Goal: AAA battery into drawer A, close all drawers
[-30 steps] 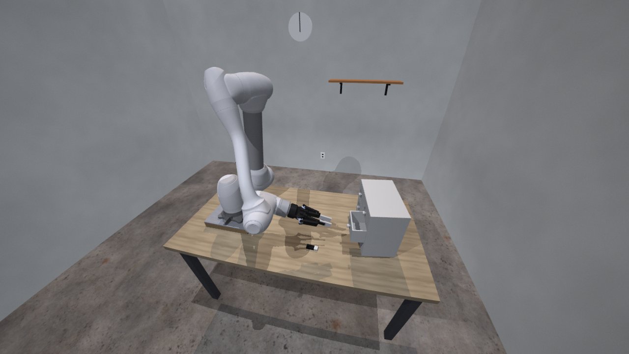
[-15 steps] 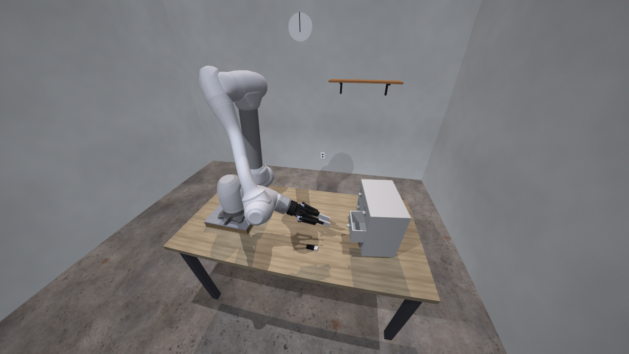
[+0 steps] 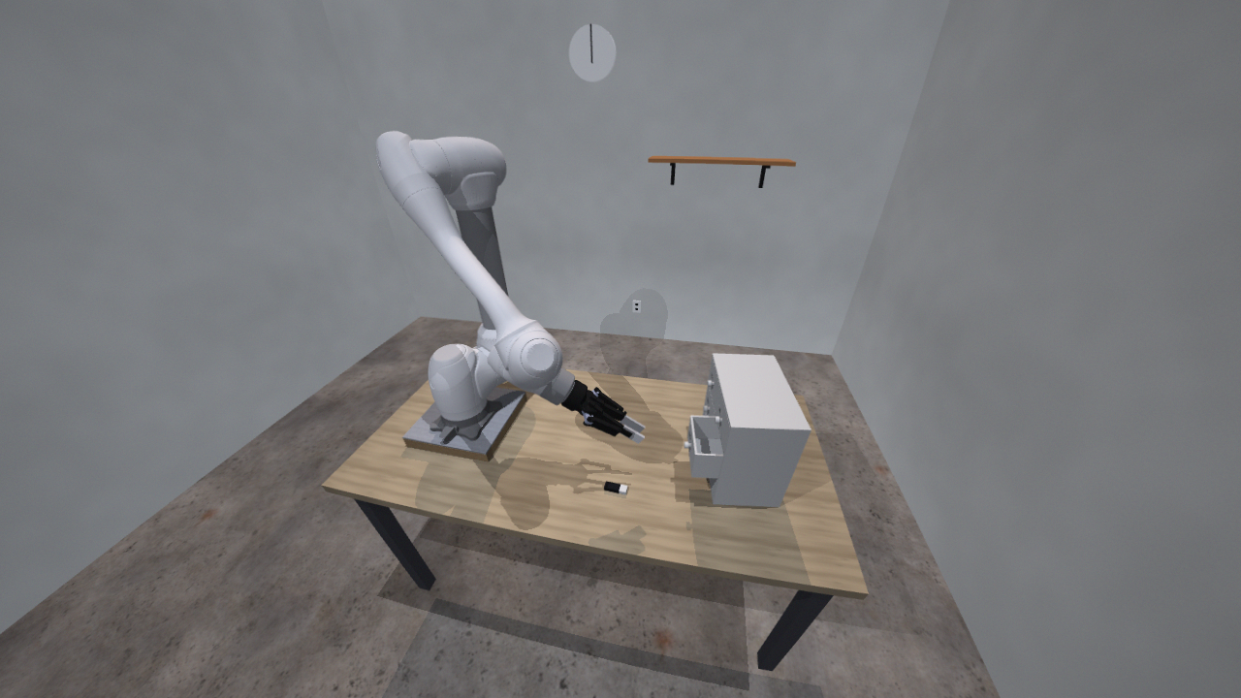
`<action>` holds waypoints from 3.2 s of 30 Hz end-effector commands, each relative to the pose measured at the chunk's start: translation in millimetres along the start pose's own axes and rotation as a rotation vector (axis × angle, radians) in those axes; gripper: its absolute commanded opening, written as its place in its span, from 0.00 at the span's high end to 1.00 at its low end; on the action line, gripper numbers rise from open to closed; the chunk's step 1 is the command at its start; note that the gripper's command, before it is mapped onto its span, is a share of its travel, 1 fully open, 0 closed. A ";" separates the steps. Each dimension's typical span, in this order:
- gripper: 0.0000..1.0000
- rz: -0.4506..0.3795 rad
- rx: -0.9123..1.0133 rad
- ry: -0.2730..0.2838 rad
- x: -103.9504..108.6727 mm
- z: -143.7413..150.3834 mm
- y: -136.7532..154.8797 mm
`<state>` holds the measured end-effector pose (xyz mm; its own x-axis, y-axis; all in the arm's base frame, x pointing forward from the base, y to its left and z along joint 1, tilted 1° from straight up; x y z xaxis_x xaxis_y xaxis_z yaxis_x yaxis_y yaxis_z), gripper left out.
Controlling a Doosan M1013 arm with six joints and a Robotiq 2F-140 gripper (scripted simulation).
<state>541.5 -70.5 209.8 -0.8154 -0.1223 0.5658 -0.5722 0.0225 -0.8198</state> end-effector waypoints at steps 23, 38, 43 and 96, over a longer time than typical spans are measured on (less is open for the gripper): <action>0.80 -0.459 -0.001 0.036 42.0 -4.3 -38.4; 0.80 -0.885 0.006 0.096 73.0 -7.6 -69.4; 0.80 -0.930 0.006 0.102 75.7 -7.9 -72.2; 0.80 -0.771 -1.077 0.647 -92.5 -163.9 40.2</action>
<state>578.1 95.0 146.6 -0.0162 -0.0179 0.9997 -0.4771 0.8788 0.0080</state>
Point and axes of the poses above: the point where the finger pads meet when closed, its own x axis back along the fingers, its own z axis across the jaws, y = z × x, the point moved 7 cm from there along x, back along the fingers, and after that the axes turned 8 degrees about -x, right-handed, at the moved point
